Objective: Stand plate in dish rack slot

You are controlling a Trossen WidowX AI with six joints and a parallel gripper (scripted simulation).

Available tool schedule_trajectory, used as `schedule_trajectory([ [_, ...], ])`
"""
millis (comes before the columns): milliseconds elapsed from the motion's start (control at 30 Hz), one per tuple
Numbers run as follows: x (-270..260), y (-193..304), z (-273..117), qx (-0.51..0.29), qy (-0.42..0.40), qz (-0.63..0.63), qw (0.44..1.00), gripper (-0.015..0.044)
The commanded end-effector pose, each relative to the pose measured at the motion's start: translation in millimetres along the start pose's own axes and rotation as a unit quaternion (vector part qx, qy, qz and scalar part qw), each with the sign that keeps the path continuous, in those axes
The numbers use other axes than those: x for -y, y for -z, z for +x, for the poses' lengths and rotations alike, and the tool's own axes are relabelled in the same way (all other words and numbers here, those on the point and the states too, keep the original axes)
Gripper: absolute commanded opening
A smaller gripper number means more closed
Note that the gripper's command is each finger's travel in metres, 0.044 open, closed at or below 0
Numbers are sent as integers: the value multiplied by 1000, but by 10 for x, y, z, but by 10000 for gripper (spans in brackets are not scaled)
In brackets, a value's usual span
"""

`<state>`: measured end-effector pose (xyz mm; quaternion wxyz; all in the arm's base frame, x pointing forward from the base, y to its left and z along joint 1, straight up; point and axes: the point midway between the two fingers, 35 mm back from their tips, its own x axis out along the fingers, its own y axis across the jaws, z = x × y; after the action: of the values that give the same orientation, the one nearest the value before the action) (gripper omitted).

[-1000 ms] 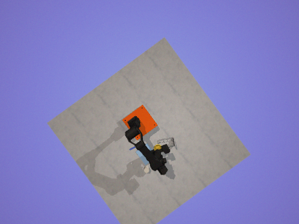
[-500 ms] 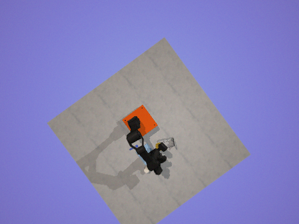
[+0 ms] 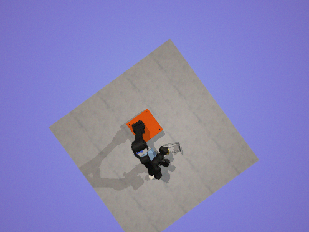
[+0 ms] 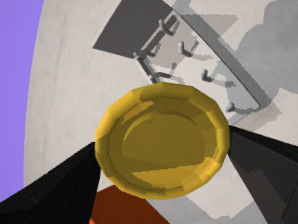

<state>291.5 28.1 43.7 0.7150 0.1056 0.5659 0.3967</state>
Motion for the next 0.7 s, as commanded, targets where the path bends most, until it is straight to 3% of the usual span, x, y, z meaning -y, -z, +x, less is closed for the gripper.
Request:
schedule_trajectory([
  [0, 20, 24, 40, 28, -24, -38, 999, 0],
  [667, 108, 80, 91, 220, -74, -250, 940, 0],
])
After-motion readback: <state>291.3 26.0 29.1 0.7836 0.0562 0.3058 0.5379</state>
